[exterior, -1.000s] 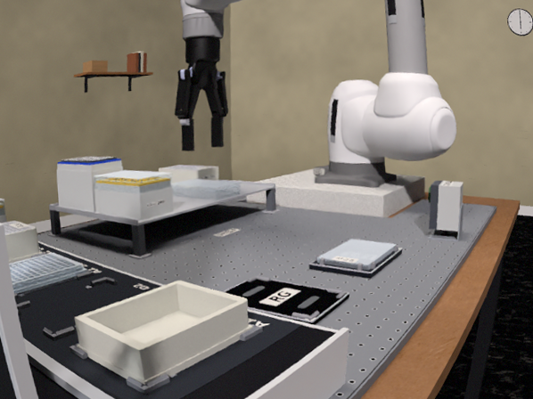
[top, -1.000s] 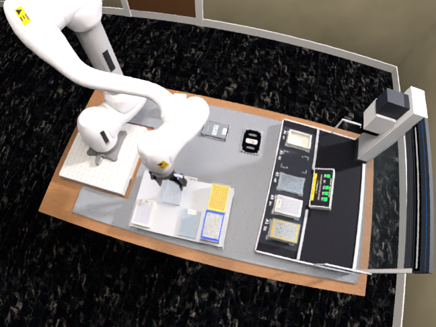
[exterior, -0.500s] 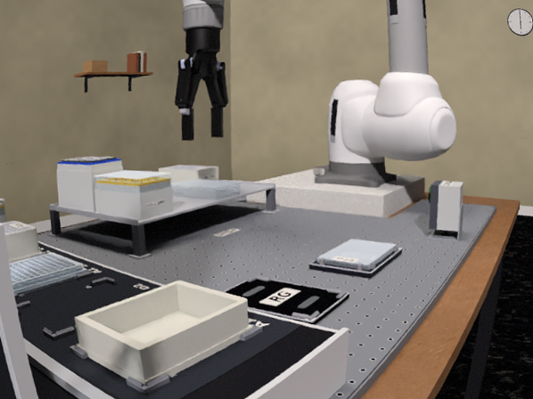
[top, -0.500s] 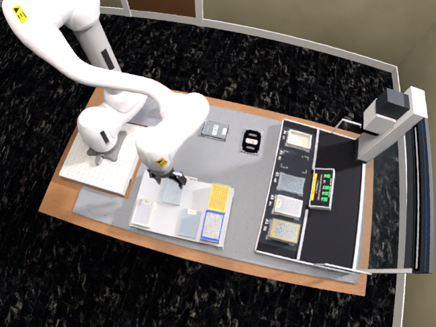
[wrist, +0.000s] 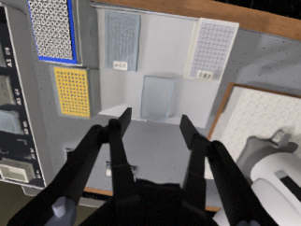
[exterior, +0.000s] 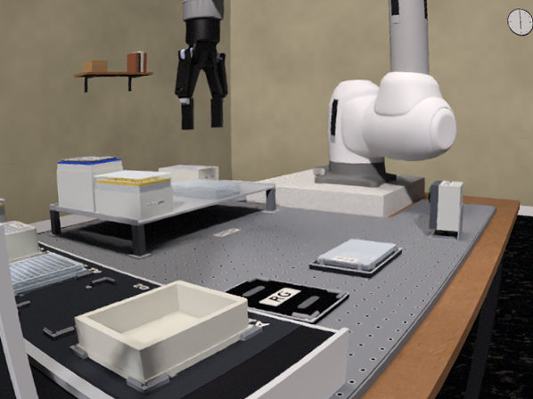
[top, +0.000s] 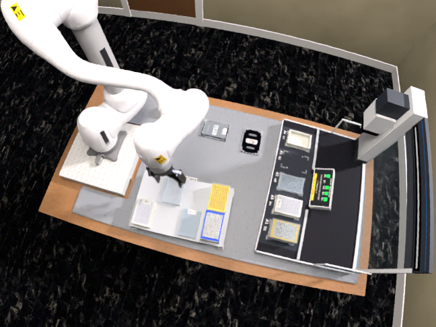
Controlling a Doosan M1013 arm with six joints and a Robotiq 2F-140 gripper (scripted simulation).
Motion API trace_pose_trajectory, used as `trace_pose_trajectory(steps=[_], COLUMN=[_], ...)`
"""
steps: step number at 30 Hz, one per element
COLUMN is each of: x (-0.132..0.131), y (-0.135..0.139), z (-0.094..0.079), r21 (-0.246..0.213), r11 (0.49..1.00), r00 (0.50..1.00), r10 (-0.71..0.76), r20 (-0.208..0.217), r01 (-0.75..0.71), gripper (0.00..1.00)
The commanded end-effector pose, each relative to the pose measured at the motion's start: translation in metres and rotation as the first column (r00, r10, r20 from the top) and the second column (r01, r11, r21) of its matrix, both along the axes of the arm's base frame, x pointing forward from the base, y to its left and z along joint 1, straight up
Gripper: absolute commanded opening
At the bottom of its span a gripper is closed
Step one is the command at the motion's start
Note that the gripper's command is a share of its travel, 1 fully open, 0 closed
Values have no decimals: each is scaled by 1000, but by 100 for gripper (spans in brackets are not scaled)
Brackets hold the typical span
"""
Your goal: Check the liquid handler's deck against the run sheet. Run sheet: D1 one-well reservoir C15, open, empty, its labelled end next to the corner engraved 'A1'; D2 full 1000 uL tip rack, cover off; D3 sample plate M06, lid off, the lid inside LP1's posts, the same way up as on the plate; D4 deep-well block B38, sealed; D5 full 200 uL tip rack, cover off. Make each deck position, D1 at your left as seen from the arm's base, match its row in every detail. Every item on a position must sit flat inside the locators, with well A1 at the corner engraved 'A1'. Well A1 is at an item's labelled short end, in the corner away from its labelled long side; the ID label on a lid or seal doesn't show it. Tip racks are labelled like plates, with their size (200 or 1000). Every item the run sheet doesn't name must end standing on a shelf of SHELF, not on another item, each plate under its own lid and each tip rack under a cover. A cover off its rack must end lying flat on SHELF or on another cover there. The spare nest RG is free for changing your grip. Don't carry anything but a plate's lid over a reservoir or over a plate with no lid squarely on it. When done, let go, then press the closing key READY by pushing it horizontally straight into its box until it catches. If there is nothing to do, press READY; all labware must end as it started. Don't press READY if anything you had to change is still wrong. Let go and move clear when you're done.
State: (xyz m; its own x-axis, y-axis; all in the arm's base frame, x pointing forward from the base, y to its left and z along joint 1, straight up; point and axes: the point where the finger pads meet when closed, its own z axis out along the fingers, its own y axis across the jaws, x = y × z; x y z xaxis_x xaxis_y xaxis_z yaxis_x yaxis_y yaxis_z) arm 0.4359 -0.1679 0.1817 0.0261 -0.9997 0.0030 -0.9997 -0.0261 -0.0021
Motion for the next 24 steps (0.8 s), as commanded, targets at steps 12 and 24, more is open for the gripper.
trace_pose_trajectory(steps=[12, 24], x=[0, 0], y=[0, 0], z=[21, 37], r21=[0, 0], r11=[1000, 1000], r00=[1000, 1000], r10=[0, 0], r20=[1, 1], r01=[0, 0], gripper=[67, 67])
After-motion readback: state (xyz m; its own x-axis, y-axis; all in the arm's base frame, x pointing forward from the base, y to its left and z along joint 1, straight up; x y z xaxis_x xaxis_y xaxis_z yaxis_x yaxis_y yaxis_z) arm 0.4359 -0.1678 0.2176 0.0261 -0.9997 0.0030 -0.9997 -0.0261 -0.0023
